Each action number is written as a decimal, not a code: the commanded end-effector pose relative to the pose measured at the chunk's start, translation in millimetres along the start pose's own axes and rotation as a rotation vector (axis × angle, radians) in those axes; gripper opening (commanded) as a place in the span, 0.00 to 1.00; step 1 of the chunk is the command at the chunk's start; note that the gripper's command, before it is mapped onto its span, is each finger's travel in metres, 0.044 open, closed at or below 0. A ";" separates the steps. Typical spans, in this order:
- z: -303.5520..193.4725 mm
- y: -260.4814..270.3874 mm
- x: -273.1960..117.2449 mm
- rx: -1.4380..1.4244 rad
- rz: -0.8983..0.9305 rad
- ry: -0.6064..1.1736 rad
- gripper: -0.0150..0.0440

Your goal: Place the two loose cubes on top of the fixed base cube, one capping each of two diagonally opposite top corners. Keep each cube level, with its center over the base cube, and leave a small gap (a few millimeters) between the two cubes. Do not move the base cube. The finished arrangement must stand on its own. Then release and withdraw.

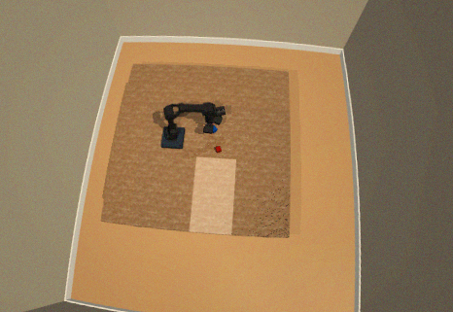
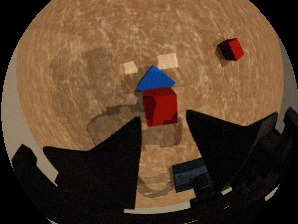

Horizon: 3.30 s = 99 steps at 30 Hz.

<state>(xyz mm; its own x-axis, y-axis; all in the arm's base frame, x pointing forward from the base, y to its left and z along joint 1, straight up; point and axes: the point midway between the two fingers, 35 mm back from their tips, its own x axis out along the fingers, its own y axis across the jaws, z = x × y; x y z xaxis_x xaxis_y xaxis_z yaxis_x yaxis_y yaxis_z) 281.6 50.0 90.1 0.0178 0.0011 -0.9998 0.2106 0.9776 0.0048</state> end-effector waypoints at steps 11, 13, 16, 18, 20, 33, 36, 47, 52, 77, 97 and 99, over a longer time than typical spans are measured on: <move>35.4 -42.0 -17.9 -0.182 -0.002 -0.007 0.70; 44.7 -56.9 -22.7 -0.238 -0.004 -0.008 0.70; 56.9 -80.7 -29.8 -0.322 -0.006 -0.009 0.70; 63.8 -97.5 -34.5 -0.378 -0.008 -0.010 0.70; 69.6 -114.9 -39.1 -0.434 -0.010 -0.010 0.70; 78.3 -146.7 -35.7 -0.532 -0.014 -0.010 0.70; 79.3 -147.1 -11.6 -0.532 -0.014 -0.011 0.70; 78.0 -147.3 24.9 -0.532 -0.014 -0.010 0.70; 78.0 -147.3 30.7 -0.532 -0.014 -0.010 0.70; 78.2 -147.6 63.0 -0.532 -0.014 -0.010 0.57; 82.7 -147.7 24.7 -0.532 -0.014 -0.011 0.43; 82.9 -147.6 18.4 -0.532 -0.014 -0.011 0.43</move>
<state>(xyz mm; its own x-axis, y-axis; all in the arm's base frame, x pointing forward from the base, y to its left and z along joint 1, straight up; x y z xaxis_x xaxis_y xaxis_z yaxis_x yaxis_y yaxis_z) 330.6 -111.1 58.8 0.0175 -0.0069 -0.9998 -0.3101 0.9506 -0.0120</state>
